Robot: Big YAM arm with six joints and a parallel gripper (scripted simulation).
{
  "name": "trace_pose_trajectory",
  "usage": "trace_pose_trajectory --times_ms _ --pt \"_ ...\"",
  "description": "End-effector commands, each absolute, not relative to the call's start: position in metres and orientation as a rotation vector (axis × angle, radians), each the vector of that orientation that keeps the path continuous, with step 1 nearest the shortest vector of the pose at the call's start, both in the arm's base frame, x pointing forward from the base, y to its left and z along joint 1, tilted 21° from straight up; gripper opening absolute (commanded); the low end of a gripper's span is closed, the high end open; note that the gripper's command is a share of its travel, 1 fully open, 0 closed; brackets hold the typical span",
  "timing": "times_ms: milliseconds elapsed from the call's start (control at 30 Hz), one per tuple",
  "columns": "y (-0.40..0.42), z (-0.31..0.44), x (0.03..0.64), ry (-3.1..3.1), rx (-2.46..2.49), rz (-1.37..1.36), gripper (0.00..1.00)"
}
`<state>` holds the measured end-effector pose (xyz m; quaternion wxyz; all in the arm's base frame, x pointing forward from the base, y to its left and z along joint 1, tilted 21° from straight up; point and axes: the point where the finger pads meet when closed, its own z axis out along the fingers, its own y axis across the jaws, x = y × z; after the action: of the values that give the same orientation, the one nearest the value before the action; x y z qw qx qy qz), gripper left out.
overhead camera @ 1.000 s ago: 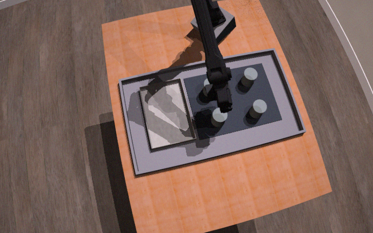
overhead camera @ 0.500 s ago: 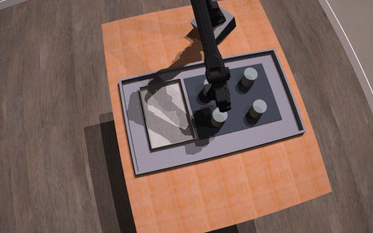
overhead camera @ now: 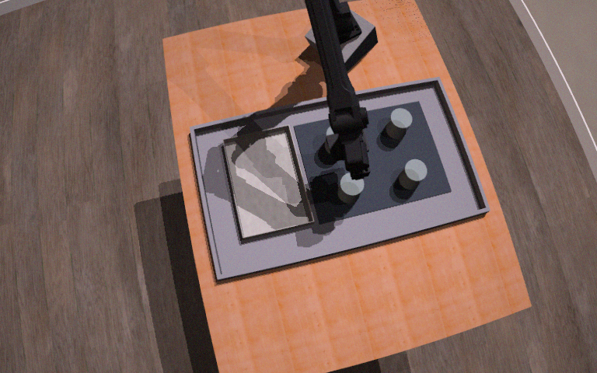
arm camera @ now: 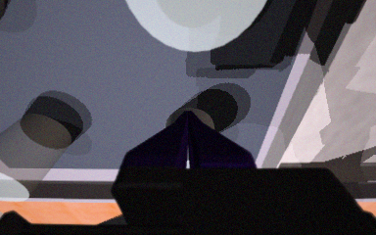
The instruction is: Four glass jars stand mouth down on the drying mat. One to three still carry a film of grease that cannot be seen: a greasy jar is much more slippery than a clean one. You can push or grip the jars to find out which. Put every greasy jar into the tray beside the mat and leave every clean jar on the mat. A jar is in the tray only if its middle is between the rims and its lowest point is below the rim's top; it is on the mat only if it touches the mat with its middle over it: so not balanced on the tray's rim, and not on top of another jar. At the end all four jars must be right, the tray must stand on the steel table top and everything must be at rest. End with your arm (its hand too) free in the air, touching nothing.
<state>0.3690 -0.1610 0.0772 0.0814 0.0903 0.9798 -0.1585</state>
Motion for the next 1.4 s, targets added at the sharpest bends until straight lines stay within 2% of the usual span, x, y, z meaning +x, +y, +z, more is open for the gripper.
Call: trace_pose_trajectory --times_ms 0,1367 --pt "-0.1639 0.0805 0.3691 2.912 0.269 -0.475 0.0" --pt "-0.1632 0.0795 0.3643 2.912 0.269 -0.475 0.0"
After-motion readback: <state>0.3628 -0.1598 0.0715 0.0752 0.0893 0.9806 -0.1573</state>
